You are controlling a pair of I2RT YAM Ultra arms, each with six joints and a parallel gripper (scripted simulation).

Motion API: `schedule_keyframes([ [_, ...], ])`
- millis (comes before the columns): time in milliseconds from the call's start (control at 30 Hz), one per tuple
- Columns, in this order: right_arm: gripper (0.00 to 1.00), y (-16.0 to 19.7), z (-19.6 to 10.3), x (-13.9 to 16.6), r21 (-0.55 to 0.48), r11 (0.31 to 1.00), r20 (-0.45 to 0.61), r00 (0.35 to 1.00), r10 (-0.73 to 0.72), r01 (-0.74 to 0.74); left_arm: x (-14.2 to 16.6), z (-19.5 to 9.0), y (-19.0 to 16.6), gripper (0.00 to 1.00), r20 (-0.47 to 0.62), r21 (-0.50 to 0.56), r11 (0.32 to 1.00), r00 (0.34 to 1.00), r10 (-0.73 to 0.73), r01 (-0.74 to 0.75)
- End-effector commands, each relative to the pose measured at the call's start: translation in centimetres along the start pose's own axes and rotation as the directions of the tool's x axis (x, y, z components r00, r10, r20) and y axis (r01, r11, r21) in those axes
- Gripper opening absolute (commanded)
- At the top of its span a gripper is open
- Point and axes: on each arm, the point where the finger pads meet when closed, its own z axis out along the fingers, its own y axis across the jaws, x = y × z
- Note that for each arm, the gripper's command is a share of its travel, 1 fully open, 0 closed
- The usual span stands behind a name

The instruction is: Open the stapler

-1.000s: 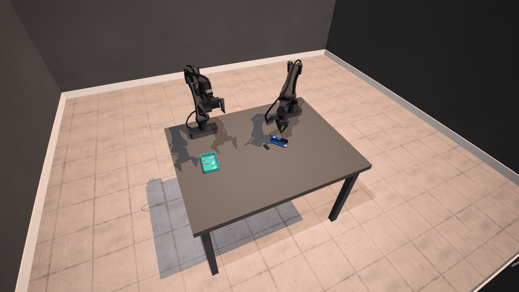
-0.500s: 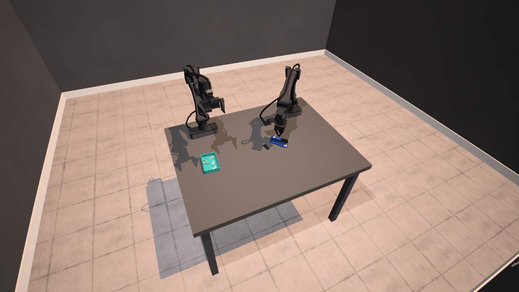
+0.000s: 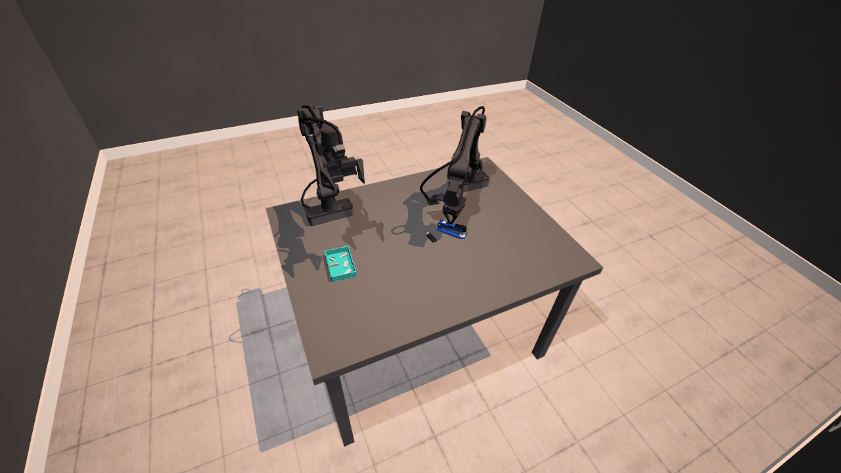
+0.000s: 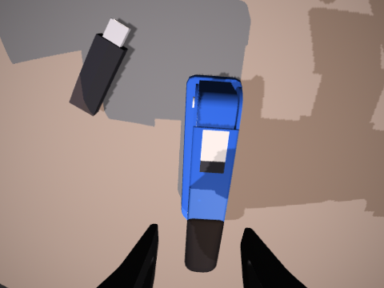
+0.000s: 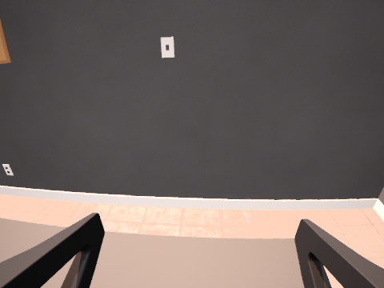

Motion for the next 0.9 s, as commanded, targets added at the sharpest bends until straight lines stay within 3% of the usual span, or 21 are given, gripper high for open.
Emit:
schedule_keyframes([
  [0,1.0,0.1,-0.7,-1.8,-0.003,1.0,0.036,0.999,-0.005,0.005,0.5,0.4,-0.9,0.46,0.007,0.019,1.0,1.0,0.001,-0.001],
  [867,1.0,0.1,-0.7,-1.8,-0.003,1.0,0.036,0.999,-0.005,0.005,0.6,4.4,-1.0,0.46,0.006,0.016,1.0,1.0,-0.003,0.002],
])
